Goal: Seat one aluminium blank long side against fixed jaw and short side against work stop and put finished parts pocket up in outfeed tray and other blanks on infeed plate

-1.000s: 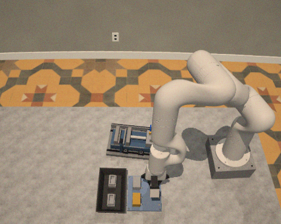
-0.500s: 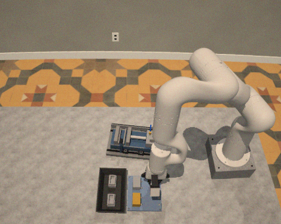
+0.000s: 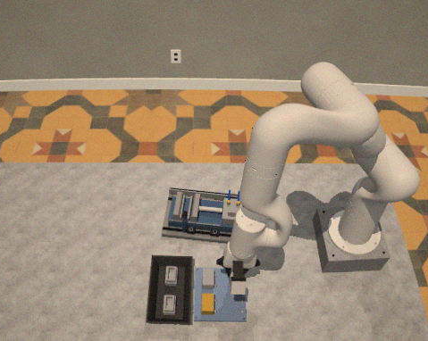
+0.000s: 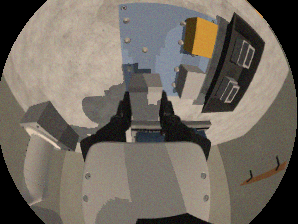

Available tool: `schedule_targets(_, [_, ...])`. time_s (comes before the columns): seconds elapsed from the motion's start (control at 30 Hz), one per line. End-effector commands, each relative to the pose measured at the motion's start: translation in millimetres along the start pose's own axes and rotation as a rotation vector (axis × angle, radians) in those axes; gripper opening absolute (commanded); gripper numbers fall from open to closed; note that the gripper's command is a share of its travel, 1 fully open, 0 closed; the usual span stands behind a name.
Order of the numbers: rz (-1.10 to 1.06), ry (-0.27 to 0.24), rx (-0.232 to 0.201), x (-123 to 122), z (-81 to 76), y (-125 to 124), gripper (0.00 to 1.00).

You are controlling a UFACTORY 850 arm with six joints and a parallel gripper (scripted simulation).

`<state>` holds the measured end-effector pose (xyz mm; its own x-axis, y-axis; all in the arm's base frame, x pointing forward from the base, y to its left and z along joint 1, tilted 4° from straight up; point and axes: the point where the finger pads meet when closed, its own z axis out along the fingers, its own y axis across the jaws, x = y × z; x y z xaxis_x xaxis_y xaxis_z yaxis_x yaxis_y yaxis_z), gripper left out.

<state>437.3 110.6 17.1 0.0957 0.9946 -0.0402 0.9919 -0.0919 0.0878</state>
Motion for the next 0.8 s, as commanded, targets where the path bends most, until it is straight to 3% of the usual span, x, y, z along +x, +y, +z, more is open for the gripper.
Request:
schedule_targets(0.0, [-0.001, -0.003, 0.043, 0.4, -13.2, 1.5, 0.0])
schedule_targets(0.37, [-0.001, -0.003, 0.043, 0.5, -67.7, 3.9, 0.0])
schedule_targets(0.63, [-0.001, -0.003, 0.043, 0.0, -71.7, 4.8, 0.0])
schedule_targets(0.77, [0.012, -0.006, 0.043, -24.7, -70.4, 34.8, 0.0])
